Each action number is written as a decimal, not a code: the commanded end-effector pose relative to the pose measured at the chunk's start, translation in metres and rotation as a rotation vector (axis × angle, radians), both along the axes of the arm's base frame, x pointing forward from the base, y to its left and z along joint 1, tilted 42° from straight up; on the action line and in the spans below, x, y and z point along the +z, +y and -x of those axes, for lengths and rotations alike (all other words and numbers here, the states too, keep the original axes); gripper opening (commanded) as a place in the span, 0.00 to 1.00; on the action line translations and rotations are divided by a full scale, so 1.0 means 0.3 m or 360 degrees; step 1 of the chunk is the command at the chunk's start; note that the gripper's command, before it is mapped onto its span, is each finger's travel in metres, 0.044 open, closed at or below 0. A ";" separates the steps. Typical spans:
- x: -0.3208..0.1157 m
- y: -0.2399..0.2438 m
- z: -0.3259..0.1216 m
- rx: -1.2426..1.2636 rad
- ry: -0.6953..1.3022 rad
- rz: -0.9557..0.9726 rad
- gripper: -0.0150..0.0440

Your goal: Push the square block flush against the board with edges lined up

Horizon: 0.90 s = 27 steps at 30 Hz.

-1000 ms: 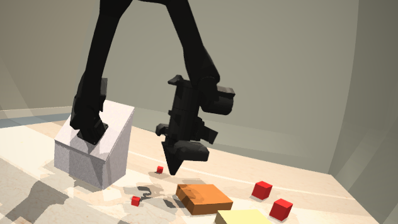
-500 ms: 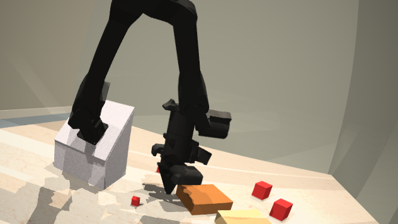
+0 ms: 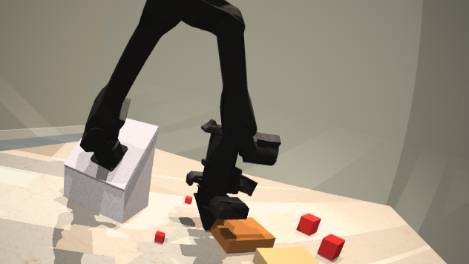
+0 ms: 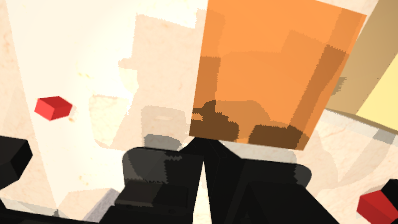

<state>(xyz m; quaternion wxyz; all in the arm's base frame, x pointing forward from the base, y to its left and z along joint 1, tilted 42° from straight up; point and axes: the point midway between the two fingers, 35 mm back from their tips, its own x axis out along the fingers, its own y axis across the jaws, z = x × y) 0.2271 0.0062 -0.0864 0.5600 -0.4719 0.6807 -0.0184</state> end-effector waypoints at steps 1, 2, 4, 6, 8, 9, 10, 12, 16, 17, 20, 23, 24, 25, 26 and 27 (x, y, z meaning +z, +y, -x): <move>-0.009 0.014 -0.027 -0.0001 -0.0011 0.0002 0.25; -0.011 0.016 -0.031 -0.0001 -0.0011 0.0001 0.25; -0.015 0.022 -0.040 -0.0001 -0.0011 0.0001 0.25; -0.018 0.027 -0.049 -0.0001 -0.0012 0.0001 0.25; -0.022 0.033 -0.058 -0.0001 -0.0012 0.0001 0.25; -0.024 0.035 -0.063 -0.0001 -0.0012 0.0000 0.25; -0.025 0.038 -0.067 -0.0001 -0.0012 0.0000 0.25; -0.029 0.043 -0.077 -0.0001 -0.0013 0.0000 0.25; -0.036 0.054 -0.095 -0.0001 -0.0013 0.0000 0.25; -0.037 0.056 -0.100 -0.0001 -0.0013 0.0000 0.25; -0.042 0.064 -0.114 -0.0001 -0.0014 -0.0001 0.25; -0.043 0.065 -0.117 -0.0001 -0.0014 -0.0001 0.25; -0.042 0.063 -0.115 -0.0001 -0.0014 -0.0001 0.25; -0.041 0.062 -0.112 -0.0001 -0.0014 -0.0001 0.25; -0.039 0.060 -0.109 -0.0001 -0.0014 -0.0001 0.25; -0.037 0.057 -0.105 -0.0001 -0.0014 -0.0001 0.25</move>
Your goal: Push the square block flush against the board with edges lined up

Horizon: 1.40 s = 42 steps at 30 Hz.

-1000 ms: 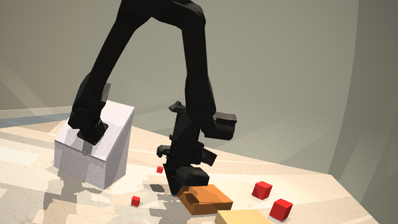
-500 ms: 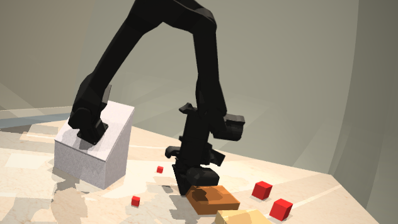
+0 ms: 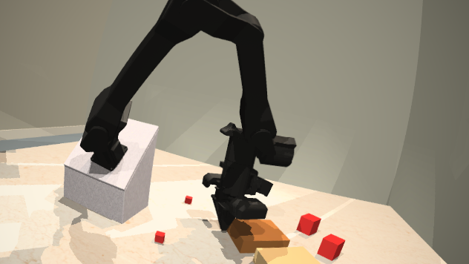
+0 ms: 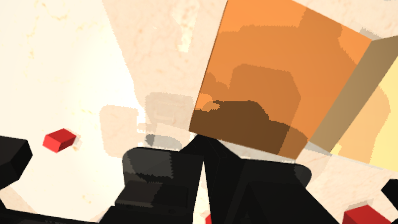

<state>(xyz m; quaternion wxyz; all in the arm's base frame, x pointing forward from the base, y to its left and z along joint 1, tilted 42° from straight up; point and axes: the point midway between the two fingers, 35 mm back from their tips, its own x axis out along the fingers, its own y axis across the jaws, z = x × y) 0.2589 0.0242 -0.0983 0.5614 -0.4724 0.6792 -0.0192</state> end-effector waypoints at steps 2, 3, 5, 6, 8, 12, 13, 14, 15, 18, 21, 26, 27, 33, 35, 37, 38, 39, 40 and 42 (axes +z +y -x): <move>0.006 -0.009 0.009 -0.0003 -0.0006 -0.0001 0.25; 0.008 -0.011 0.014 -0.0003 -0.0006 -0.0001 0.25; 0.012 -0.017 0.022 -0.0003 -0.0006 -0.0001 0.25; 0.014 -0.020 0.026 -0.0003 -0.0006 -0.0001 0.25; 0.017 -0.025 0.035 -0.0003 -0.0005 -0.0001 0.25; 0.025 -0.037 0.052 -0.0003 -0.0005 0.0000 0.25; 0.026 -0.039 0.056 -0.0003 -0.0004 0.0000 0.25; 0.028 -0.042 0.061 -0.0003 -0.0004 0.0000 0.25; 0.030 -0.045 0.065 -0.0003 -0.0004 0.0000 0.25; 0.035 -0.053 0.078 -0.0003 -0.0004 0.0000 0.25; 0.040 -0.062 0.092 -0.0003 -0.0003 0.0000 0.25; 0.048 -0.076 0.114 -0.0003 -0.0002 0.0001 0.25; 0.050 -0.078 0.119 -0.0003 -0.0002 0.0001 0.25; 0.055 -0.070 0.117 -0.0009 -0.0007 -0.0009 0.25; 0.096 -0.029 0.118 -0.0006 -0.0005 -0.0010 0.25; 0.162 0.028 0.128 -0.0004 -0.0003 -0.0005 0.25; 0.180 0.042 0.132 -0.0003 -0.0002 -0.0003 0.25; 0.186 0.047 0.133 -0.0003 -0.0002 -0.0002 0.25; 0.186 0.047 0.133 -0.0003 -0.0002 -0.0002 0.25; 0.186 0.047 0.133 -0.0003 -0.0002 -0.0002 0.25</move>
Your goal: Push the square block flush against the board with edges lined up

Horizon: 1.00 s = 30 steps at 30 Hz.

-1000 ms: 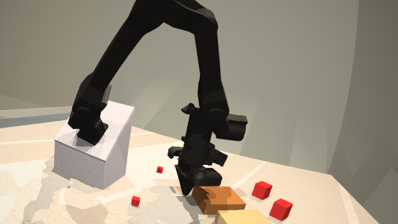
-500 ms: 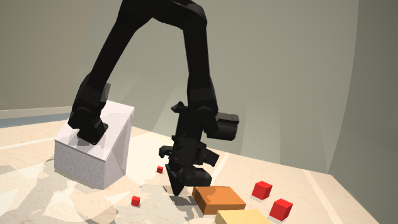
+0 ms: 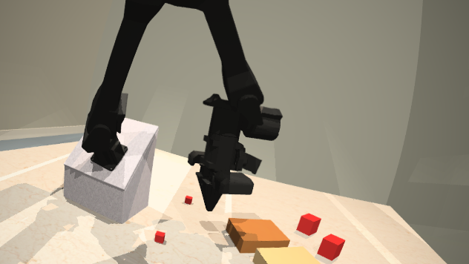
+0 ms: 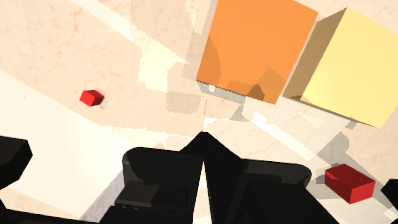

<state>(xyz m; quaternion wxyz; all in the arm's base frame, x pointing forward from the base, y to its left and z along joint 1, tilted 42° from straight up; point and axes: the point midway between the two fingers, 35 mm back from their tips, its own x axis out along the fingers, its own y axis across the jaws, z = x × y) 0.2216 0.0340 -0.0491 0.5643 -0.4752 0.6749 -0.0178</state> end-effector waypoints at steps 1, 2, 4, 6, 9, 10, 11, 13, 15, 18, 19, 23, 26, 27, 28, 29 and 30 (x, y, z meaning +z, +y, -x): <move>0.022 0.015 0.009 -0.0018 0.0009 0.0000 0.25; 0.022 0.015 0.009 -0.0018 0.0009 0.0000 0.25; 0.015 0.006 -0.013 -0.0028 -0.0018 -0.0001 0.25; 0.029 0.003 -0.059 -0.0100 -0.0076 -0.0010 0.25; 0.050 -0.005 -0.116 -0.0192 -0.0149 -0.0020 0.25; 0.051 -0.005 -0.119 -0.0199 -0.0154 -0.0020 0.25; 0.051 -0.005 -0.119 -0.0199 -0.0154 -0.0020 0.25; 0.051 -0.005 -0.119 -0.0199 -0.0154 -0.0020 0.25; 0.019 -0.032 -0.125 -0.0198 -0.0153 -0.0021 0.25; -0.077 -0.123 -0.132 -0.0198 -0.0155 -0.0016 0.25; -0.084 -0.130 -0.131 -0.0198 -0.0155 -0.0015 0.25; -0.084 -0.130 -0.131 -0.0198 -0.0155 -0.0015 0.25; -0.085 -0.128 -0.136 -0.0198 -0.0155 -0.0015 0.25; -0.086 -0.126 -0.139 -0.0198 -0.0155 -0.0015 0.25; -0.087 -0.125 -0.143 -0.0198 -0.0155 -0.0015 0.25; -0.088 -0.122 -0.148 -0.0198 -0.0155 -0.0015 0.25; -0.089 -0.120 -0.153 -0.0198 -0.0156 -0.0015 0.25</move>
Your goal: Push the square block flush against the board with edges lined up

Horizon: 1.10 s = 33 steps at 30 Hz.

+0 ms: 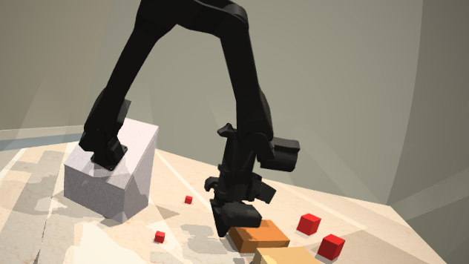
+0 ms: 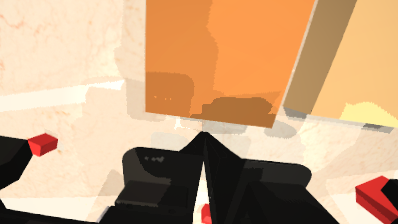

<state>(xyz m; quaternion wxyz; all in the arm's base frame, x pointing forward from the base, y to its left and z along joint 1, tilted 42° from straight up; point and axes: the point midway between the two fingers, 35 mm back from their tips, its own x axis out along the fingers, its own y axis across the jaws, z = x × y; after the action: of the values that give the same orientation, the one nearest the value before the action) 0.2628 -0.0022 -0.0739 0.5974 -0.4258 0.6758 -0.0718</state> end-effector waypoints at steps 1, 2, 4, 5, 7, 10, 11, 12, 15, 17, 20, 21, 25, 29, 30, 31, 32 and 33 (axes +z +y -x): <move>-0.008 0.003 -0.020 0.0004 -0.0001 0.0008 0.25; -0.009 0.005 -0.025 0.0004 -0.0001 0.0007 0.25; -0.012 0.009 -0.035 0.0004 -0.0002 0.0007 0.25; -0.013 0.012 -0.040 0.0004 -0.0002 0.0007 0.25; -0.016 0.016 -0.050 0.0004 -0.0002 0.0007 0.25; -0.021 0.023 -0.064 0.0004 -0.0003 0.0006 0.25; -0.022 0.025 -0.069 0.0004 -0.0003 0.0006 0.25; -0.024 0.028 -0.074 0.0004 -0.0003 0.0006 0.25; -0.028 0.035 -0.088 0.0004 -0.0003 0.0006 0.25; -0.031 0.039 -0.097 0.0004 -0.0004 0.0005 0.25; -0.036 0.046 -0.111 0.0004 -0.0004 0.0005 0.25; -0.038 0.048 -0.116 0.0004 -0.0004 0.0005 0.25; -0.035 0.045 -0.109 0.0004 -0.0004 0.0005 0.25; -0.030 0.037 -0.092 0.0004 -0.0003 0.0005 0.25; -0.028 0.034 -0.088 0.0004 -0.0003 0.0005 0.25; -0.027 0.032 -0.083 0.0004 -0.0003 0.0006 0.25; -0.025 0.030 -0.078 0.0004 -0.0003 0.0006 0.25; -0.024 0.028 -0.074 0.0004 -0.0003 0.0006 0.25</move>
<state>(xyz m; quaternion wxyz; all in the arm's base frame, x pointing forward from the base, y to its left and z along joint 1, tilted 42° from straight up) 0.2912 0.0096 -0.0821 0.5998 -0.4262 0.6734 -0.0715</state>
